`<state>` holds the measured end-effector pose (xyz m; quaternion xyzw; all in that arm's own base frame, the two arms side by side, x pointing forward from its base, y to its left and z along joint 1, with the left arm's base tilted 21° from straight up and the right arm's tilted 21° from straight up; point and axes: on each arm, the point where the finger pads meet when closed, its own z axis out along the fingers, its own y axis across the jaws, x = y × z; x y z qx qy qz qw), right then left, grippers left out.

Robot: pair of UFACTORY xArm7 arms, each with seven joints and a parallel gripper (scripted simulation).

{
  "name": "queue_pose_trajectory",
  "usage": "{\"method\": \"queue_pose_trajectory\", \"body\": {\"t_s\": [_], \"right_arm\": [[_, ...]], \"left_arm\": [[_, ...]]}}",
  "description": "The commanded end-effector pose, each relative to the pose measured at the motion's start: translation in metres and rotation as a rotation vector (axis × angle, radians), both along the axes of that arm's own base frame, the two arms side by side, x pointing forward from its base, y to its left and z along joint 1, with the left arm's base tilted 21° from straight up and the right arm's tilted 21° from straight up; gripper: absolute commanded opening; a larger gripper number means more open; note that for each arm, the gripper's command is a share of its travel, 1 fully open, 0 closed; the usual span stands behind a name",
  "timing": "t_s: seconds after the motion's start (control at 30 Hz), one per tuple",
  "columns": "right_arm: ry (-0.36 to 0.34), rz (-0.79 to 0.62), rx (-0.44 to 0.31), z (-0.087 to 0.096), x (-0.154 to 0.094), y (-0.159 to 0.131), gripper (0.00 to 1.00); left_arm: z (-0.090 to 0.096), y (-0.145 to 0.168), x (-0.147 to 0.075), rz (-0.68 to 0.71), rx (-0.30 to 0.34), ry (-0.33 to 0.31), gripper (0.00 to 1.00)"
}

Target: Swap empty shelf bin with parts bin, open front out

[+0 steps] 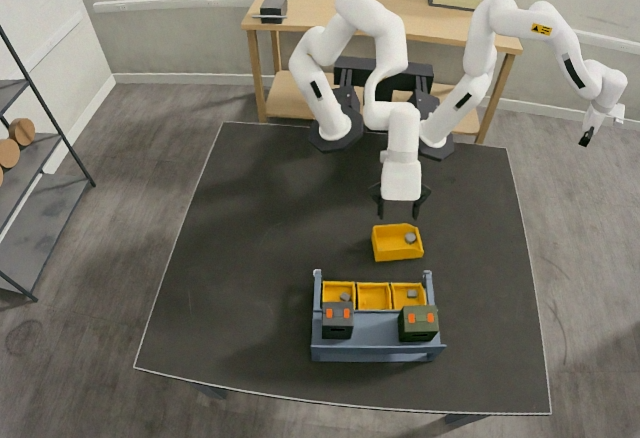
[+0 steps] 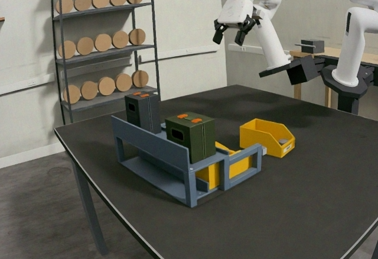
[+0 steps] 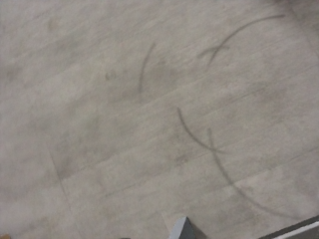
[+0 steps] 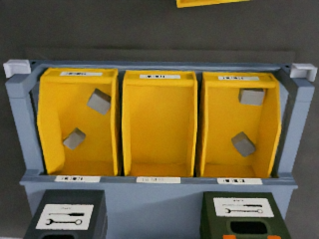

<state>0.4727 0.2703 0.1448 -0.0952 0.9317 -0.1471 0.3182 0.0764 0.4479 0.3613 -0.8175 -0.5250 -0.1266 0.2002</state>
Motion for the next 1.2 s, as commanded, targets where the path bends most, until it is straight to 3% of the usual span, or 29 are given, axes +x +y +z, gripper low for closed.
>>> {"method": "queue_pose_trajectory", "body": {"t_s": [0.0,0.53,1.17], "right_arm": [[-0.003,0.002,0.003,0.002,0.001,0.001,1.00],[-0.003,0.002,0.003,0.002,0.001,0.001,1.00],[-0.003,0.002,0.003,0.002,0.001,0.001,1.00]], "left_arm": [[0.006,-0.008,-0.014,0.061,-0.019,-0.025,1.00],[0.018,-0.045,-0.054,0.276,-0.099,-0.123,1.00],[0.023,-0.065,-0.070,0.376,-0.137,-0.173,1.00]]}}
